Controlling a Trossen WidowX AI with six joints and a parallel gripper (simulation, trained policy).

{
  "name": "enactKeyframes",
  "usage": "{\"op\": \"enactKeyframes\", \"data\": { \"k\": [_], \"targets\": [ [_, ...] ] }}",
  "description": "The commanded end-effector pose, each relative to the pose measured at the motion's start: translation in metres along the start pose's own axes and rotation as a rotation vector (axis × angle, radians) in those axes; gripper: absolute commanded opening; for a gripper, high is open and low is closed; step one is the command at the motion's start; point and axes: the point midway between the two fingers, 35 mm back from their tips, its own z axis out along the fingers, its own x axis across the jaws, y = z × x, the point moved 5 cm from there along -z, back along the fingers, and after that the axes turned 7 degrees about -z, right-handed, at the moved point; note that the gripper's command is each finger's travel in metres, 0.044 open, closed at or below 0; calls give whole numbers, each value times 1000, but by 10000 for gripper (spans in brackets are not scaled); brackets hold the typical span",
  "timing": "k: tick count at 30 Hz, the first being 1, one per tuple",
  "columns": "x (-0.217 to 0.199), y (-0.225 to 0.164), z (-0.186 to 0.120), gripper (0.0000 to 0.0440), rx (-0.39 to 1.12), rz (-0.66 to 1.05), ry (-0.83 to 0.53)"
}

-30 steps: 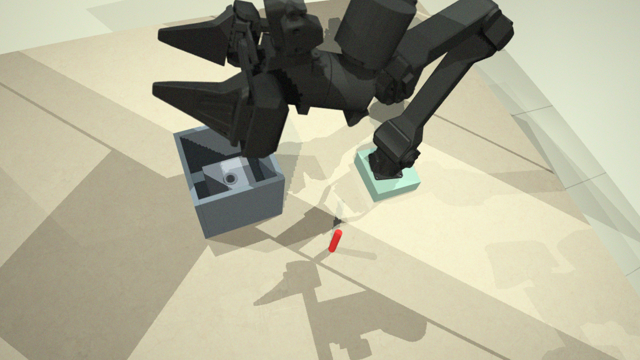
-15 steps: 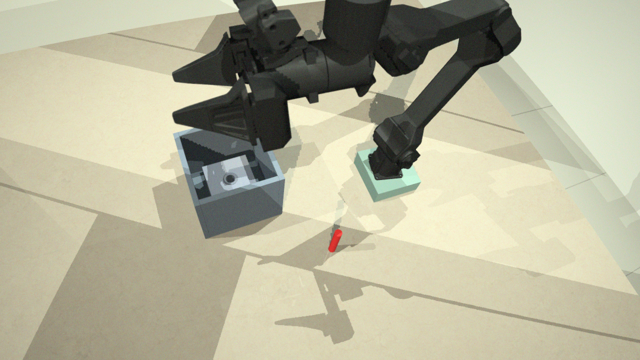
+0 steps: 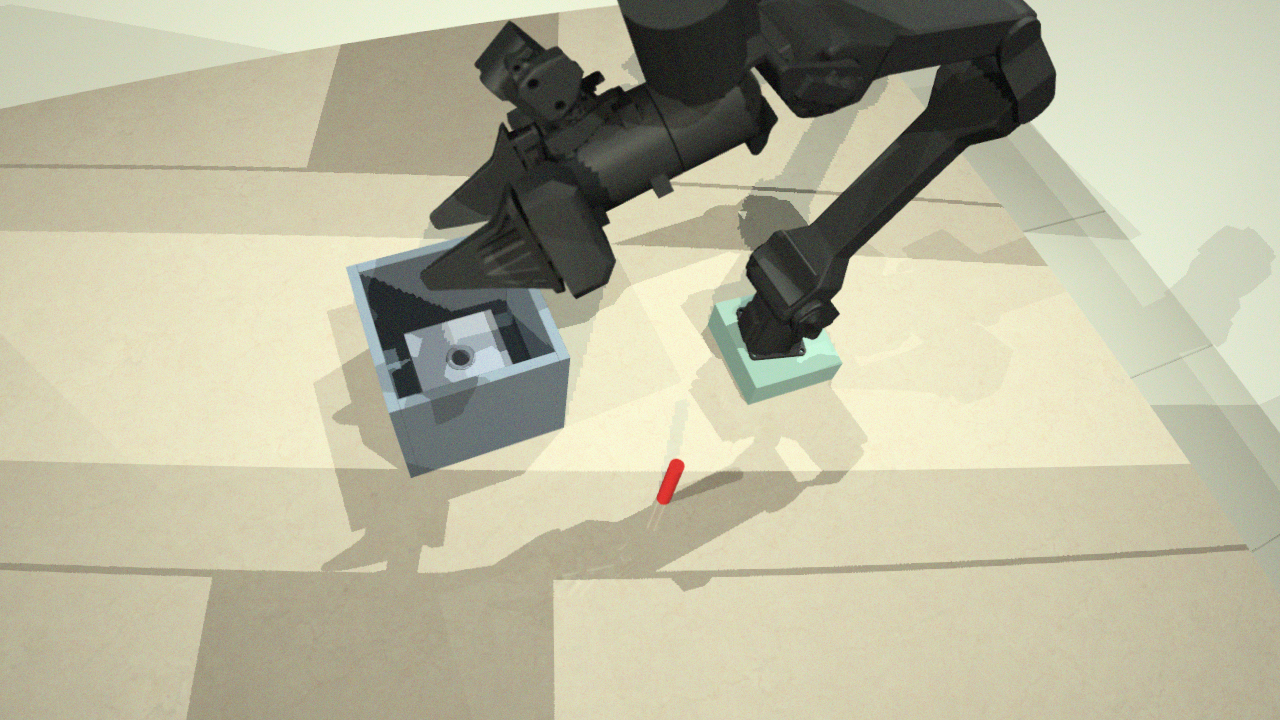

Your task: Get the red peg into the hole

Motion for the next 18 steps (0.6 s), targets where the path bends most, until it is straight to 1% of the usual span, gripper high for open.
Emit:
{"op": "enactKeyframes", "data": {
  "k": [1, 10, 18],
  "targets": [
    [-9, -14, -4, 440, 92, 62, -22],
    [-24, -50, -14, 440, 325, 229, -93],
    [-30, -81, -24, 440, 518, 380, -164]
  ]
}}
